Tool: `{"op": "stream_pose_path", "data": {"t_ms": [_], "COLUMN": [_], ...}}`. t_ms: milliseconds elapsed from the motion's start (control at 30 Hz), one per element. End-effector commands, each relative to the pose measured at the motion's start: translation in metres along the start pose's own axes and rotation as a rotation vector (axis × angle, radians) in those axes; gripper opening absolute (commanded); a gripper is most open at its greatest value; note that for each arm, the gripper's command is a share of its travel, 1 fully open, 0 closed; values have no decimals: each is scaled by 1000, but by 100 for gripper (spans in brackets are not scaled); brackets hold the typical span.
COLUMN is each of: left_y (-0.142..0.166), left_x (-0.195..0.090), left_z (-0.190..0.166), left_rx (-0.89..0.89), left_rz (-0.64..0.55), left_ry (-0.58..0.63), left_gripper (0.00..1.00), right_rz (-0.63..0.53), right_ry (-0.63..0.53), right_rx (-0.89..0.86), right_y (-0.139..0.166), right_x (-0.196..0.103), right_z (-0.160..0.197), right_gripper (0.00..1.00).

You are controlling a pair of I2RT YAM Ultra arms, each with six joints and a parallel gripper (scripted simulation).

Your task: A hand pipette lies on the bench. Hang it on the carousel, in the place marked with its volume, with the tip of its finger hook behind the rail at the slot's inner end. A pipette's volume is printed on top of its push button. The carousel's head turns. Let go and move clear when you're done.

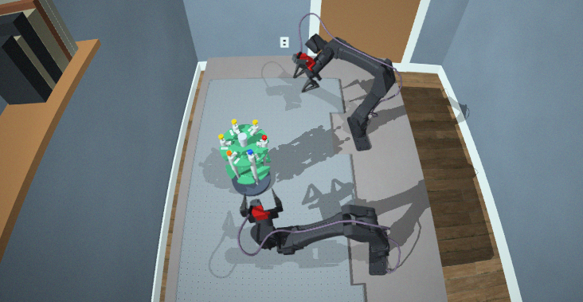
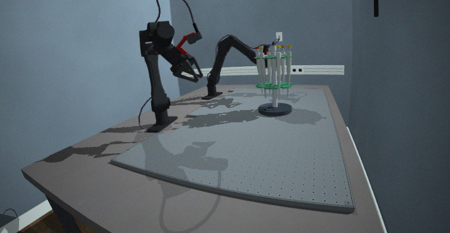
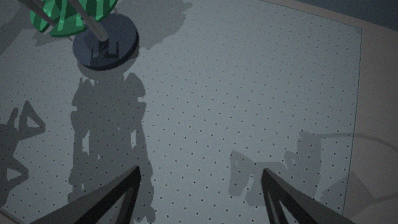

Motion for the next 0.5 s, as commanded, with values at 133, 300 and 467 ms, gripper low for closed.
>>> {"op": "stream_pose_path", "data": {"t_ms": [133, 300, 467], "left_y": [-21, -18, -4], "left_x": [-54, -88, -100], "left_z": [-28, -43, -46], "left_rx": [-11, -70, -137], "left_rz": [114, 167, 215], "left_ry": [-278, -444, -524], "left_gripper": [100, 100, 100], "right_rz": [-32, -32, -32], "right_ry": [24, 24, 24], "right_rx": [-22, -22, -22], "right_y": [-9, -9, -9], "right_x": [-6, -6, -6], "right_z": [-6, -6, -6], "right_gripper": [100, 100, 100]}}
Point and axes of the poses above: on each arm, the point where the finger pads meet when closed, its own x axis out along the fingers, its own z axis across the jaws, y = z × x, the point moved 2 cm from there along -x, back along the fingers, and after that the axes turned 14 degrees about -x, right-handed, at the moved point
